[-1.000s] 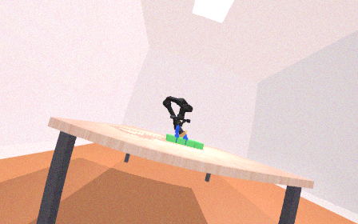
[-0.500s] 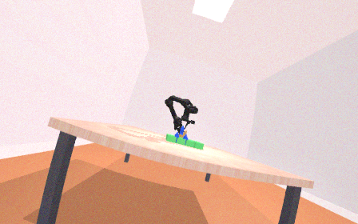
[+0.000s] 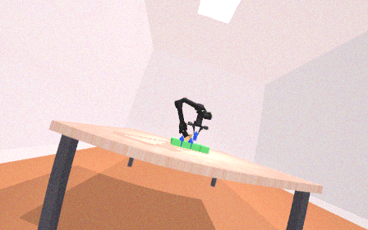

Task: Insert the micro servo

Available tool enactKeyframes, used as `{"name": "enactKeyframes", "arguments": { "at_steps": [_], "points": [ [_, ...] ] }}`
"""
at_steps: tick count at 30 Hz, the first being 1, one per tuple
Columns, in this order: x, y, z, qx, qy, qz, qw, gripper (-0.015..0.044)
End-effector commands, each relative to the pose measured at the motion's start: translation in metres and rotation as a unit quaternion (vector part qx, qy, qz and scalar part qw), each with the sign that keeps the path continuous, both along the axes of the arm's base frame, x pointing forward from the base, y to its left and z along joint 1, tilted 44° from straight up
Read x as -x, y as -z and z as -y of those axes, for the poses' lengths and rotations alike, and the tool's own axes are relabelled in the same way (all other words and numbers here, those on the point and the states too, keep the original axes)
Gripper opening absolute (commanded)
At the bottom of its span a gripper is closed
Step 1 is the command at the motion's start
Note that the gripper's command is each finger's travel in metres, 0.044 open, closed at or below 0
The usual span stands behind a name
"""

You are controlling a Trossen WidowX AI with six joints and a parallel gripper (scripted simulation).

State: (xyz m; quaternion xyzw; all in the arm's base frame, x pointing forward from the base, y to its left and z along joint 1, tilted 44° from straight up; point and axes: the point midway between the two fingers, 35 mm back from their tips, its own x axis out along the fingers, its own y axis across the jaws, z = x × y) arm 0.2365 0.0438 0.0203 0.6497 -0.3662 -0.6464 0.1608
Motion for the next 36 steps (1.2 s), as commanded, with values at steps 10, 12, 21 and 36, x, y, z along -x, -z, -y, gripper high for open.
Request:
{"name": "enactKeyframes", "arguments": {
  "at_steps": [10,12,21,36],
  "points": [
    [-0.0037,0.0178,-0.0221,0.0,0.032,0.035,0.999,0.0],
    [-0.0037,0.0178,-0.0222,0.003,0.057,0.058,0.997,0.0],
    [-0.0037,0.0178,-0.0222,0.019,0.169,0.163,0.972,0.0],
    [-0.0038,0.0178,-0.0222,0.044,0.345,0.328,0.878,0.0]
  ]
}}
